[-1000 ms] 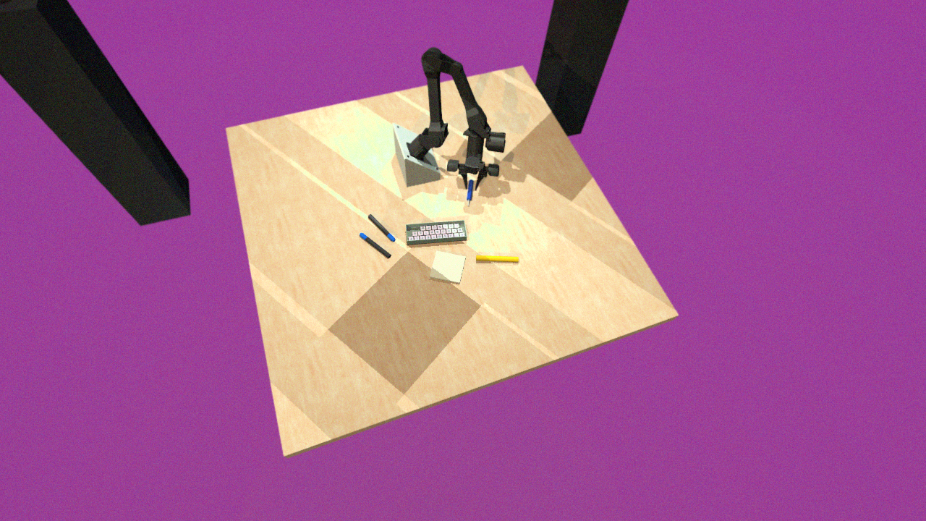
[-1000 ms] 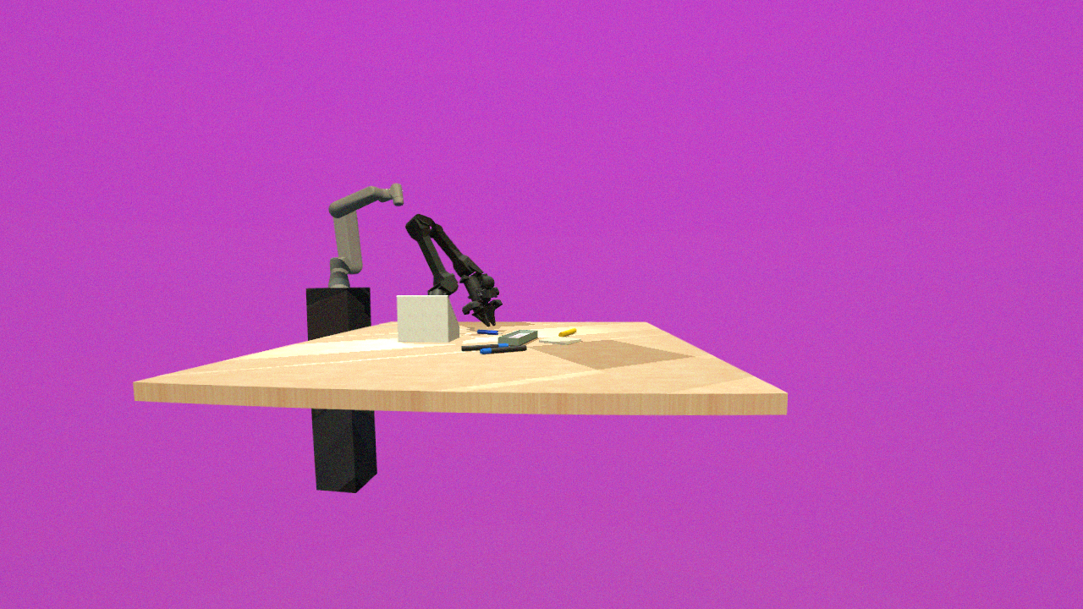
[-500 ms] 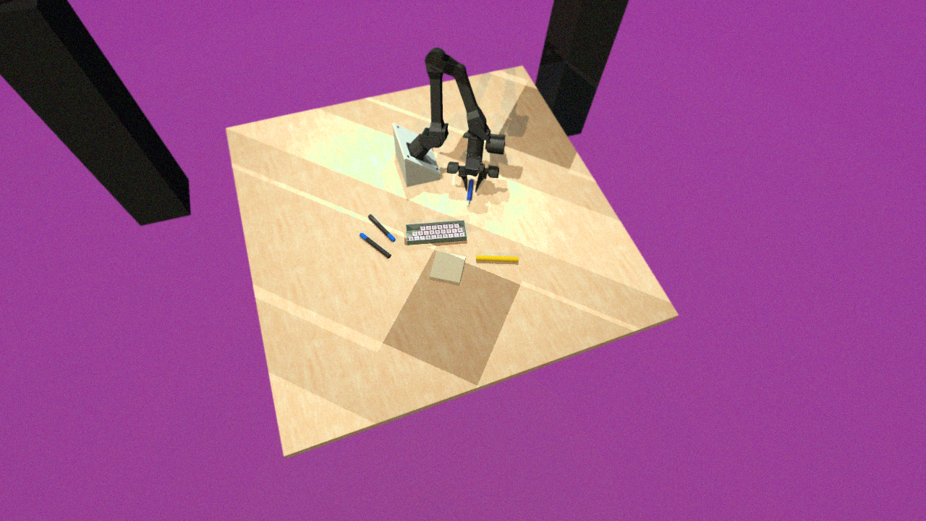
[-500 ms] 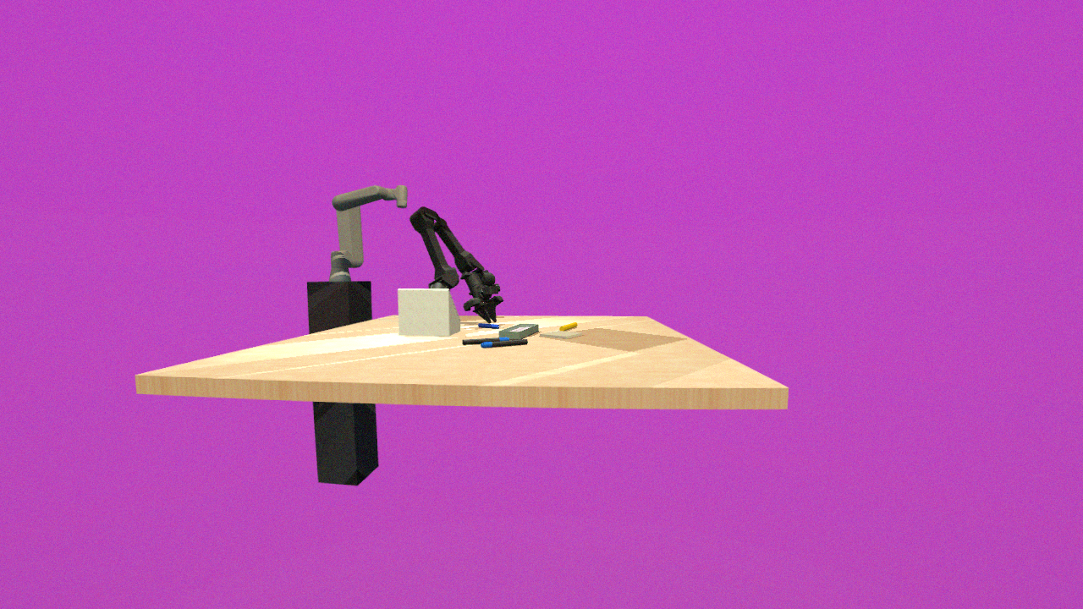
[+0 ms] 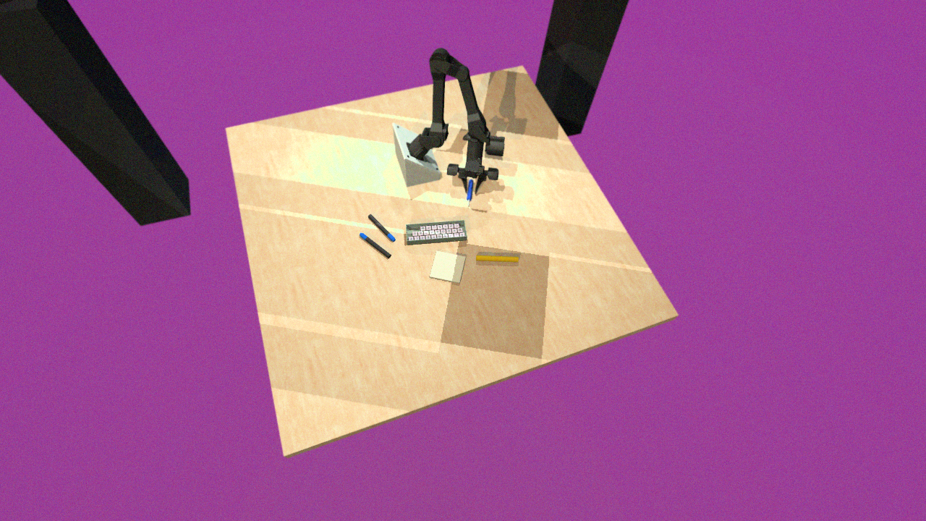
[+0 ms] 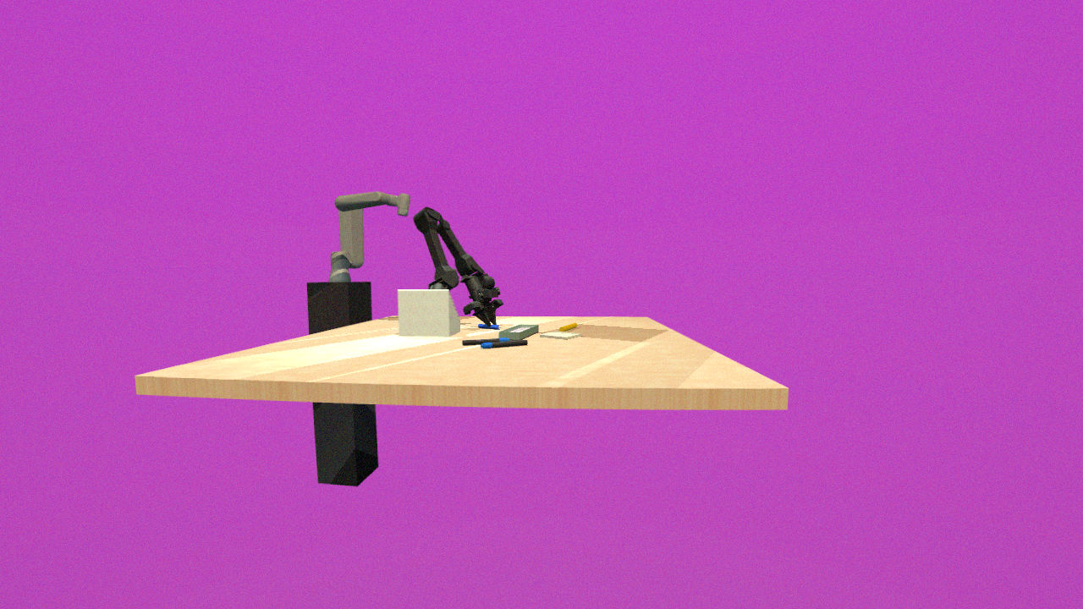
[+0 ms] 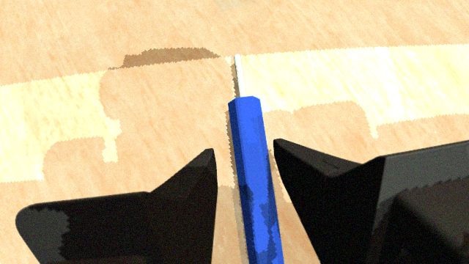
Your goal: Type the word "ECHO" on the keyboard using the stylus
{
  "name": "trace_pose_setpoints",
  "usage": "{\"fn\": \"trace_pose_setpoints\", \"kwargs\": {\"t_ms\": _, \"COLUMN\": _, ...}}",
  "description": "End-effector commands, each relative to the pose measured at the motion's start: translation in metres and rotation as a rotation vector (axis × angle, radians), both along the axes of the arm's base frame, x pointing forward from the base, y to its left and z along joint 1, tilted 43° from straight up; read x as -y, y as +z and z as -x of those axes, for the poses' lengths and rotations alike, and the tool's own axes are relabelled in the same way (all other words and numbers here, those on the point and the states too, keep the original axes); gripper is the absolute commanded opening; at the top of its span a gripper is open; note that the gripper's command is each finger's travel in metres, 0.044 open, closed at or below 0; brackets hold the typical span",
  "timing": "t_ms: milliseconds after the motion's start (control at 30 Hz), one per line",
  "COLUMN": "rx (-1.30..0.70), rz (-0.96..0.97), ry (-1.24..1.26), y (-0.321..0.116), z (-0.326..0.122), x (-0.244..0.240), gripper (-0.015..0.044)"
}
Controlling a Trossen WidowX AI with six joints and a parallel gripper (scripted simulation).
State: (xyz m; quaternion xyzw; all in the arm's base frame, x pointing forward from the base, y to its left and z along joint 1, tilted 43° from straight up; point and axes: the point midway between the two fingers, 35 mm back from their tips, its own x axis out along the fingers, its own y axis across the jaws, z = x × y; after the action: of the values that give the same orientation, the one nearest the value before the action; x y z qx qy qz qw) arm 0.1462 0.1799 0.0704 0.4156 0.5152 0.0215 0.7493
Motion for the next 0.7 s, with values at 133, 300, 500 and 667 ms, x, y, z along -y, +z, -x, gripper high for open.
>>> {"fn": "trace_pose_setpoints", "kwargs": {"t_ms": 133, "rx": -0.007, "rz": 0.008, "ry": -0.005, "y": -0.0063, "z": 0.0006, "x": -0.0012, "gripper": 0.015}}
{"fn": "trace_pose_setpoints", "kwargs": {"t_ms": 300, "rx": -0.007, "rz": 0.008, "ry": -0.005, "y": -0.0063, "z": 0.0006, "x": -0.0012, "gripper": 0.015}}
{"fn": "trace_pose_setpoints", "kwargs": {"t_ms": 500, "rx": -0.004, "rz": 0.006, "ry": 0.001, "y": -0.0048, "z": 0.0006, "x": -0.002, "gripper": 0.0045}}
{"fn": "trace_pose_setpoints", "kwargs": {"t_ms": 667, "rx": -0.004, "rz": 0.006, "ry": 0.001, "y": -0.0048, "z": 0.0006, "x": -0.002, "gripper": 0.0}}
